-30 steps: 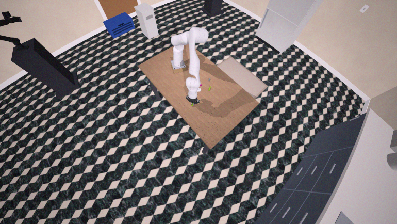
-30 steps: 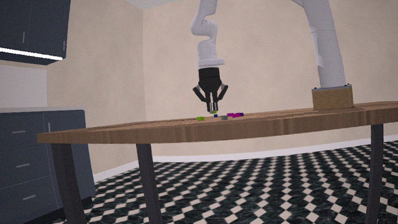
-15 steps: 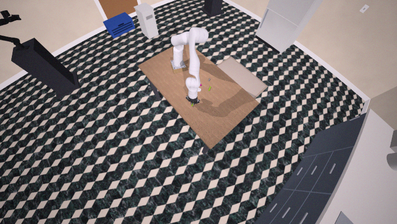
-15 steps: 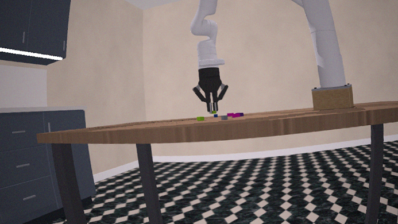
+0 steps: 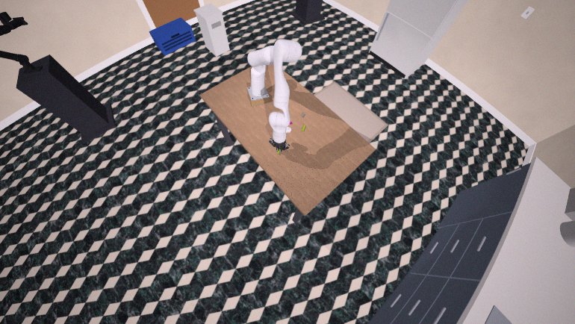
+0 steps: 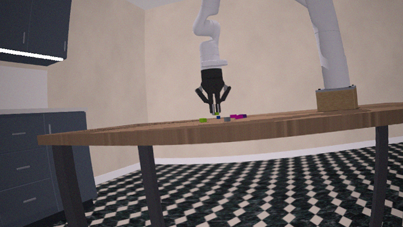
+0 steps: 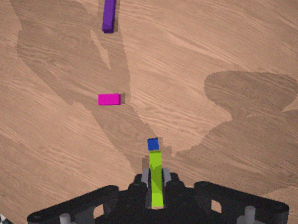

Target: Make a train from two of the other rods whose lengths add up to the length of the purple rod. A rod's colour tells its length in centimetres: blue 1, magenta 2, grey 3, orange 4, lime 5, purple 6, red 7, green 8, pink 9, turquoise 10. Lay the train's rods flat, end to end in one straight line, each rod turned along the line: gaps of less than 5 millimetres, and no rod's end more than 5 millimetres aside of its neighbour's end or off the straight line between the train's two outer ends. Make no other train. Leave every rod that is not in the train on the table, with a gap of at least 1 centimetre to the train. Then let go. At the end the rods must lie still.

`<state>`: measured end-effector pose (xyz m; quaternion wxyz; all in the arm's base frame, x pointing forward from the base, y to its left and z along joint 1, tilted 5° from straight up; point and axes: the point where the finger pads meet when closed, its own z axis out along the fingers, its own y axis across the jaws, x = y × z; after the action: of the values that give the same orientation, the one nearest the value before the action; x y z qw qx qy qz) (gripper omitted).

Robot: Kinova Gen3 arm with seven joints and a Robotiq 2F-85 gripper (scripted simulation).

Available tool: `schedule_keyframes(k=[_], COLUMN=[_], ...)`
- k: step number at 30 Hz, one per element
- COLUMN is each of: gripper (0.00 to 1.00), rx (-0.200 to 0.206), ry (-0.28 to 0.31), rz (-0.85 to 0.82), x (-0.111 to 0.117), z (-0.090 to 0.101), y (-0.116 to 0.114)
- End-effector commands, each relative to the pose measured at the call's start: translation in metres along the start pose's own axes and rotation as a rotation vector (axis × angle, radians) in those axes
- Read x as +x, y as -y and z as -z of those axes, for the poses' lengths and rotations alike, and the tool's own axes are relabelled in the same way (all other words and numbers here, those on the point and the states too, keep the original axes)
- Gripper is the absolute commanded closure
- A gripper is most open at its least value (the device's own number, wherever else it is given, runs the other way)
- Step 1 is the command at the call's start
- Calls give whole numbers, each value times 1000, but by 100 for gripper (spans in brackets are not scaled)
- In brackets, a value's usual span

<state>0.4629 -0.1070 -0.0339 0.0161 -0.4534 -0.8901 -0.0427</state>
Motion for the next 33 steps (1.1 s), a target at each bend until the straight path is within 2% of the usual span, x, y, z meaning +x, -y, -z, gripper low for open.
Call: schedule_keyframes(k=[1, 33], gripper=[95, 95], rx=[-3, -4], ry=[6, 7], rz=[6, 10], x=[-2, -5], z=[-1, 0], y=[-1, 0])
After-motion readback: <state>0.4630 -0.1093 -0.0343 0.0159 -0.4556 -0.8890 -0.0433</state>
